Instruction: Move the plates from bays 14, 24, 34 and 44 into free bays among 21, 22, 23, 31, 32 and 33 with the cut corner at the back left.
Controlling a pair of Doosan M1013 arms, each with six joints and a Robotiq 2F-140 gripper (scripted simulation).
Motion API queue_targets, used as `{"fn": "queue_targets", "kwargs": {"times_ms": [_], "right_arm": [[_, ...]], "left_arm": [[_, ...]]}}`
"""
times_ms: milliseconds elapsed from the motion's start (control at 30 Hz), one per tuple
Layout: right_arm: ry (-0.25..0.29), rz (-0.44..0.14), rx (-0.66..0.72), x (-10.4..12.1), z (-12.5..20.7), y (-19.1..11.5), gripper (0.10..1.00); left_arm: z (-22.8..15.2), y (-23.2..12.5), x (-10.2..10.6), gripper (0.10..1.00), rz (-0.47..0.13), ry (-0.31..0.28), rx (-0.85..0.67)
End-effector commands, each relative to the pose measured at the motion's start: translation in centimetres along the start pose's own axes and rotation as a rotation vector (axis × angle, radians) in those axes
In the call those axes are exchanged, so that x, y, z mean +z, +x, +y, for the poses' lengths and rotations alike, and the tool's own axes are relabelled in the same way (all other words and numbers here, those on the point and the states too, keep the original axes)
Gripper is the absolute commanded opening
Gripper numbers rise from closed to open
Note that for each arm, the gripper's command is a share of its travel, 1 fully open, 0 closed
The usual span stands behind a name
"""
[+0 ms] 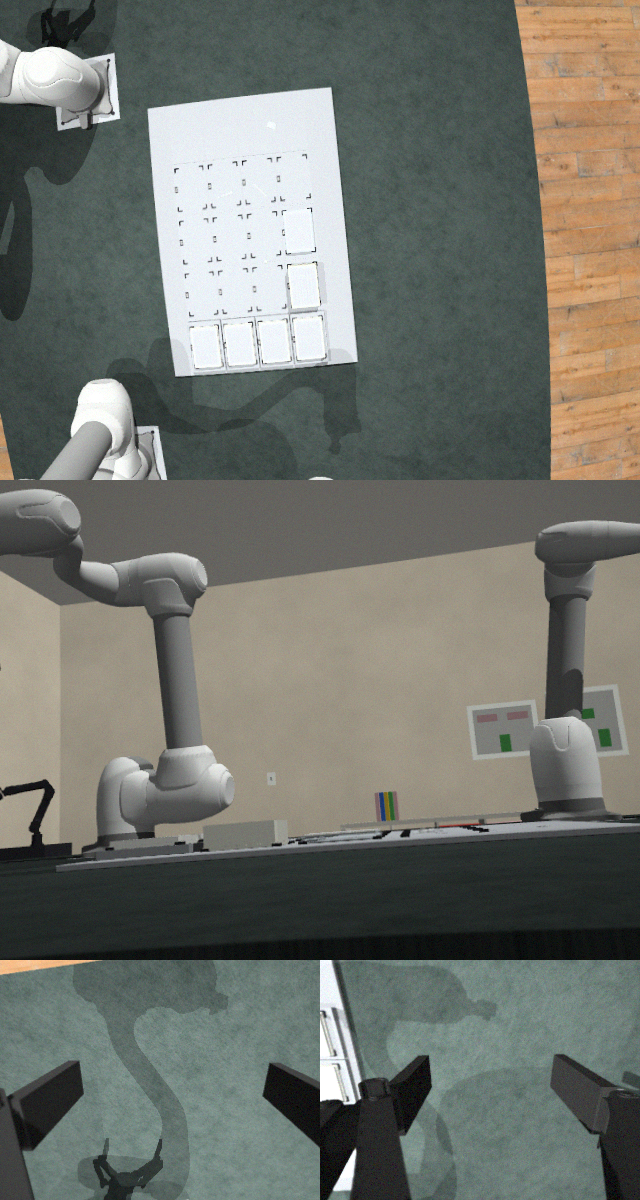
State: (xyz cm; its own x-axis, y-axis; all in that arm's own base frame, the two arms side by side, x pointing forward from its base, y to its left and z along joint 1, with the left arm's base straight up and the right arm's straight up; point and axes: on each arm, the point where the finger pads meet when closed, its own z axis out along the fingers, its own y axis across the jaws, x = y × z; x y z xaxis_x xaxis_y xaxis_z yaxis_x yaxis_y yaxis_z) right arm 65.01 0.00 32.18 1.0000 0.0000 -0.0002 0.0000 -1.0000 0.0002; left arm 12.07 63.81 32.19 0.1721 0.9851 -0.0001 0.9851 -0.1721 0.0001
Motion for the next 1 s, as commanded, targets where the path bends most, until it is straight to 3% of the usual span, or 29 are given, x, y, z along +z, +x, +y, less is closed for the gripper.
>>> {"fn": "queue_targets", "kwargs": {"times_ms": [0, 333, 433, 800, 967], "right_arm": [[0.0, 0.001, 0.0, -0.1, 0.0, 0.0, 0.698], [0.0, 0.001, 0.0, -0.1, 0.0, 0.0, 0.698], [0.0, 0.001, 0.0, -0.1, 0.0, 0.0, 0.698], [0.0, 0.001, 0.0, -0.1, 0.0, 0.0, 0.698], [0.0, 0.001, 0.0, -0.1, 0.0, 0.0, 0.698]], "left_arm": [[-1.1, 0.0, -0.1, 1.0, 0.002, 0.0, -0.065], [-6.1, -0.1, -0.1, 1.0, 0.002, 0.0, -0.086], [-7.6, -0.3, -0.1, 1.0, 0.002, 0.0, -0.173], [-12.0, -0.9, -0.1, 1.0, 0.002, 0.001, -0.173], [-12.1, -0.9, -0.1, 1.0, 0.002, 0.001, -0.173]]}}
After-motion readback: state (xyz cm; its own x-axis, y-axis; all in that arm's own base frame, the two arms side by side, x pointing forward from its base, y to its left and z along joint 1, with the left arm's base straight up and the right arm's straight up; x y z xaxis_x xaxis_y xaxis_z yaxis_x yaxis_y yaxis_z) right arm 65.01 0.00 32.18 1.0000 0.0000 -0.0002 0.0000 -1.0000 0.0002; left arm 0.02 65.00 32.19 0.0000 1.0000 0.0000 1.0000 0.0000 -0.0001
